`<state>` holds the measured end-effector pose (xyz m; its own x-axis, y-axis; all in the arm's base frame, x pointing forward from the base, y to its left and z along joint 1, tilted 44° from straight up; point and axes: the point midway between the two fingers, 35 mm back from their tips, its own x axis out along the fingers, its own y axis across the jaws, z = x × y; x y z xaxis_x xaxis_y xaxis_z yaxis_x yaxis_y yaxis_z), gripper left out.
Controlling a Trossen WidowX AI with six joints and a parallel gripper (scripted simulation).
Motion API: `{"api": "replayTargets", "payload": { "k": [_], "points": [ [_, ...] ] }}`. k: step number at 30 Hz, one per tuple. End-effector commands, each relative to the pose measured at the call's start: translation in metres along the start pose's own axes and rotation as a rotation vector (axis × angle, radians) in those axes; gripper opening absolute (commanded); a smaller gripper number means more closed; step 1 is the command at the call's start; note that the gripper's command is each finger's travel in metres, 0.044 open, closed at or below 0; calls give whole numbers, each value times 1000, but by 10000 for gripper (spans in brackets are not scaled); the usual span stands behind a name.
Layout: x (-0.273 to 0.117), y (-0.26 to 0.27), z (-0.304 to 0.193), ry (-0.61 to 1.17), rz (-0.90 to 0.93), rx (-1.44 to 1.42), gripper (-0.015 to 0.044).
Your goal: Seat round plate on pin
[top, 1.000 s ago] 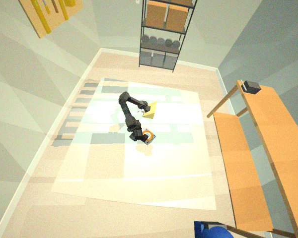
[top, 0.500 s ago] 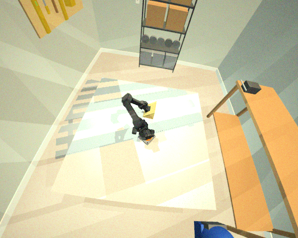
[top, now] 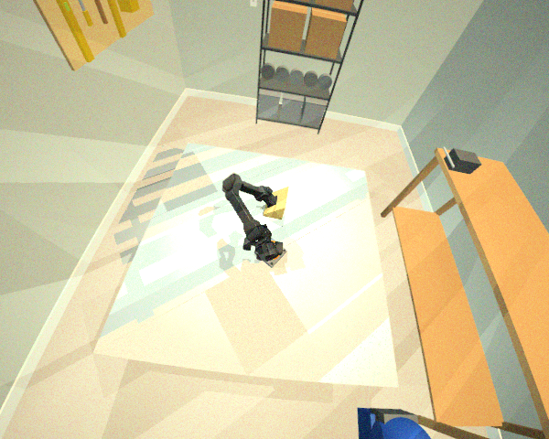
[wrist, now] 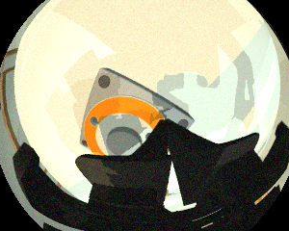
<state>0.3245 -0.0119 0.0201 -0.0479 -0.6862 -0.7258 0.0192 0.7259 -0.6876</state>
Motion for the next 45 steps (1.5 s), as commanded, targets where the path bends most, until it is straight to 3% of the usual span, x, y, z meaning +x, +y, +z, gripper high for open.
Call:
{"api": "replayTargets", "payload": {
  "k": [1, 45],
  "points": [
    [1, -2, -4, 0, -4, -7, 0],
    [2, 1, -55, 2, -4, -9, 0]
  ]
}}
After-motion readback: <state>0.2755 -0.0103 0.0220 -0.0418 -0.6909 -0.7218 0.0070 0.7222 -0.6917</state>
